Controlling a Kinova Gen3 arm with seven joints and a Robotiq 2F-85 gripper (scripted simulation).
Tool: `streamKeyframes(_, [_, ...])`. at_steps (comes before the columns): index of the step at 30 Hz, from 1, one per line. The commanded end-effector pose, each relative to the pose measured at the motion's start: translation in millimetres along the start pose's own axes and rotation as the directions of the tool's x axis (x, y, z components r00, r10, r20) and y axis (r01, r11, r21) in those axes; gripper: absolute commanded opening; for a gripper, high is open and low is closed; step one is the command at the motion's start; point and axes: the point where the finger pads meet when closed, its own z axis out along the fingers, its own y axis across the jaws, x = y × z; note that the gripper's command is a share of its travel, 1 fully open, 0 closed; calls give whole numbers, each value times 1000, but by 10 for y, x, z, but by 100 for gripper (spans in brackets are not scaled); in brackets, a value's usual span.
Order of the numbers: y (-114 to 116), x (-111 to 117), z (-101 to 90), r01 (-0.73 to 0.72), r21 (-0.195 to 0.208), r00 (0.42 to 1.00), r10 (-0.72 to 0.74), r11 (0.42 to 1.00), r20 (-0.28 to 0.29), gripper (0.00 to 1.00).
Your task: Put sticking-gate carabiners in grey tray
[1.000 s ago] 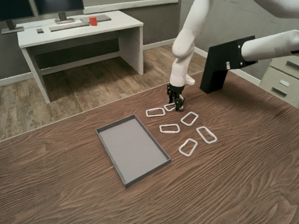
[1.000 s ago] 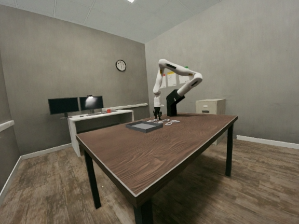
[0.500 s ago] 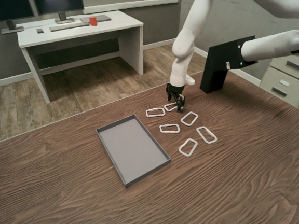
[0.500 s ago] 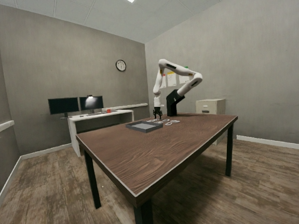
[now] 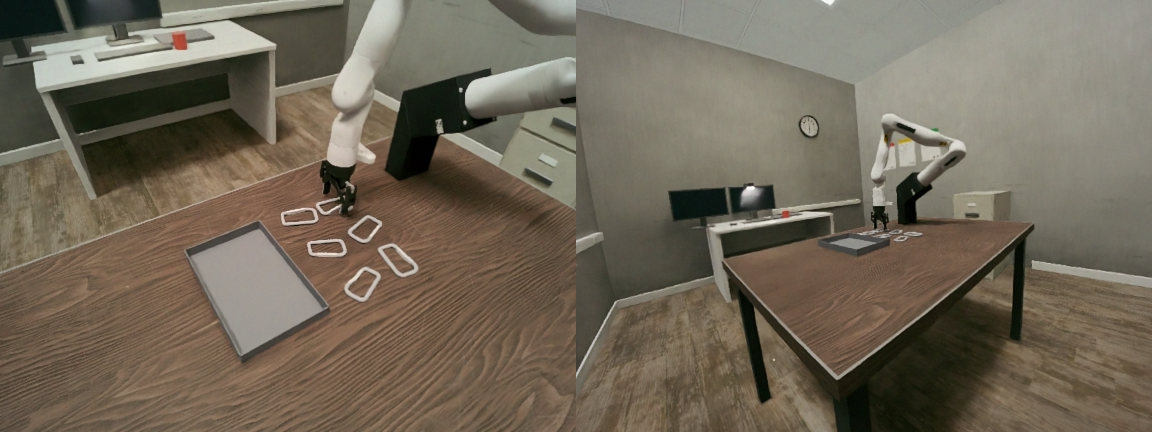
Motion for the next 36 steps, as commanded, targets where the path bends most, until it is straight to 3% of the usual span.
streamKeyframes(1, [-4,-7,-7,0,1,1000,0,1000,1,100])
streamKeyframes(33, [-4,-7,-7,0,1,1000,0,1000,1,100])
streamKeyframes(34, [-17,10,-707,-14,-19,1000,13,1000,-28,100])
streamKeyframes(36, [-17,10,-712,-14,-19,1000,13,1000,-28,100])
